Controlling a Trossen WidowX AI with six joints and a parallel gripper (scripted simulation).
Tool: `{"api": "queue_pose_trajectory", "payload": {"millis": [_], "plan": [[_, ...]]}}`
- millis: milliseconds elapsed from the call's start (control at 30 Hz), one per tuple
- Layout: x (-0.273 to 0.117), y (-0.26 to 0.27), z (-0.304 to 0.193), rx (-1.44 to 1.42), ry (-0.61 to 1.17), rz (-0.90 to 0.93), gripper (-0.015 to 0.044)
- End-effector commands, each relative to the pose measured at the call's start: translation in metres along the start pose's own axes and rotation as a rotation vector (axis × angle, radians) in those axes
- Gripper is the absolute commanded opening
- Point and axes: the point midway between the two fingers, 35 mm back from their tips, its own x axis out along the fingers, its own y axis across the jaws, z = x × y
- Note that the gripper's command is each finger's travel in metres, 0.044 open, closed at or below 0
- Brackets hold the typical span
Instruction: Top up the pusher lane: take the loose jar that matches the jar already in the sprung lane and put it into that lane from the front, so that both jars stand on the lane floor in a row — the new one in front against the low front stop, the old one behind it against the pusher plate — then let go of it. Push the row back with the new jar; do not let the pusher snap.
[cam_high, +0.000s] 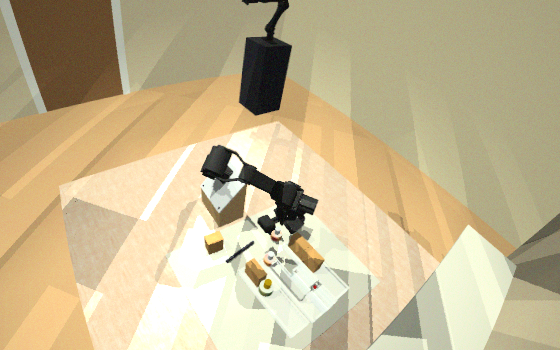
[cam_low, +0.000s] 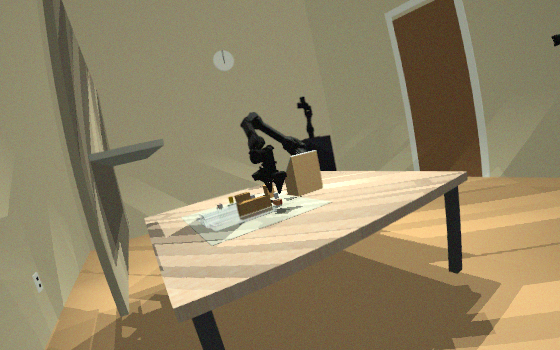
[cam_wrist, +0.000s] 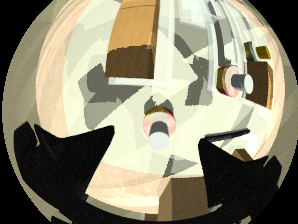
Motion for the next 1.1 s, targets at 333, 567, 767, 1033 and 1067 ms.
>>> {"api": "queue_pose_trajectory", "payload": {"millis": [333,567,767,1033,1067], "plan": [[0.023,-0.001,-0.004,-0.013,0.010,-0.010,0.0440],[0.034,-0.002,-0.004,-0.014,0.010,-0.011,0.0440],[0.040,-0.002,-0.004,-0.014,0.010,-0.012,0.0414],[0.040,-0.002,-0.004,-0.014,0.010,-0.012,0.0204],[0.040,-0.002,-0.004,-0.014,0.010,-0.012,0.0197]]}}
